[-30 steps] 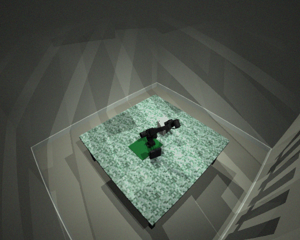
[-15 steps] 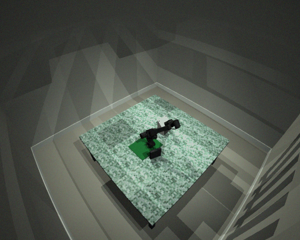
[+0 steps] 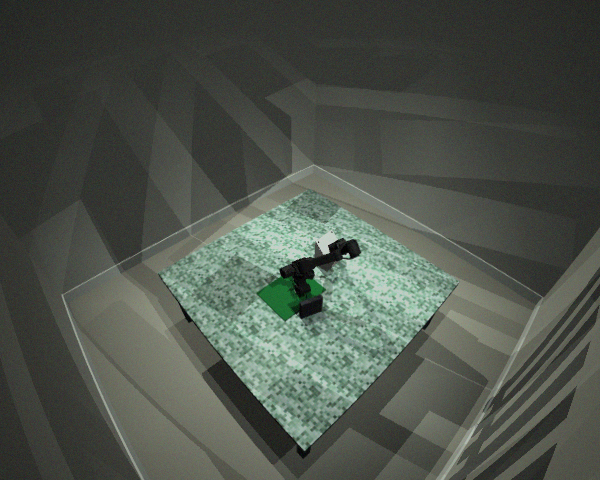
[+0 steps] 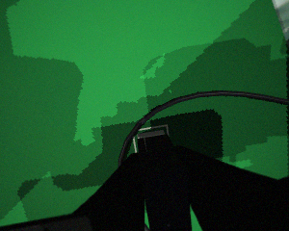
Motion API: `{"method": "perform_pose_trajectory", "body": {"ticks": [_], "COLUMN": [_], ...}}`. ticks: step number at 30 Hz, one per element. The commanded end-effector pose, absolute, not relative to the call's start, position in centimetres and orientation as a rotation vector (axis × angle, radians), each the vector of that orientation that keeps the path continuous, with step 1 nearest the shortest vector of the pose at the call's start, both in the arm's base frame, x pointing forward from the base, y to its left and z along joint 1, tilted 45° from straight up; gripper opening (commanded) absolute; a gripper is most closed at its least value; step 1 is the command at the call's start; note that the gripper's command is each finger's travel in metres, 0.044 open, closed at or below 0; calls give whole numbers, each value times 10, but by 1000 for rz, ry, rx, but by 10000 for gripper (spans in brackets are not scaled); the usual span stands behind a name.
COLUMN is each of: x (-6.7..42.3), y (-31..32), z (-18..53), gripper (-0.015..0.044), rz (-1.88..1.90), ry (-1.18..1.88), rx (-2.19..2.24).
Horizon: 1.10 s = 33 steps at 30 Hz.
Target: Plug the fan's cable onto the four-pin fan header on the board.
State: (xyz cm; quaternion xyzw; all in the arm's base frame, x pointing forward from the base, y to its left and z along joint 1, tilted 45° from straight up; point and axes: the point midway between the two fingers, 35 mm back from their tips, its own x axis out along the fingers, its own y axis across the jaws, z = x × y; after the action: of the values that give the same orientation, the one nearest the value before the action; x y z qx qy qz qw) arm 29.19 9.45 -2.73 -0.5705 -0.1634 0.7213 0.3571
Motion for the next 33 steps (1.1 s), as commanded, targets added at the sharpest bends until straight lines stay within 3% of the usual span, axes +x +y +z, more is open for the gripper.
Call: {"method": "perform_pose_trajectory", "body": {"ticks": [1,8,20,30,33], "x": [292,292,296,192,184], "y": [94,94,56,73,75], "z": [-27,-27,12,45,46], "gripper": [79,260,260,260,260], "rz": [1862,1862,1866,1869,1870], "ry": [-422,-422,-420,-418,-418], "rx": [-1473,-1473,-1469,-1463,-1462]}}
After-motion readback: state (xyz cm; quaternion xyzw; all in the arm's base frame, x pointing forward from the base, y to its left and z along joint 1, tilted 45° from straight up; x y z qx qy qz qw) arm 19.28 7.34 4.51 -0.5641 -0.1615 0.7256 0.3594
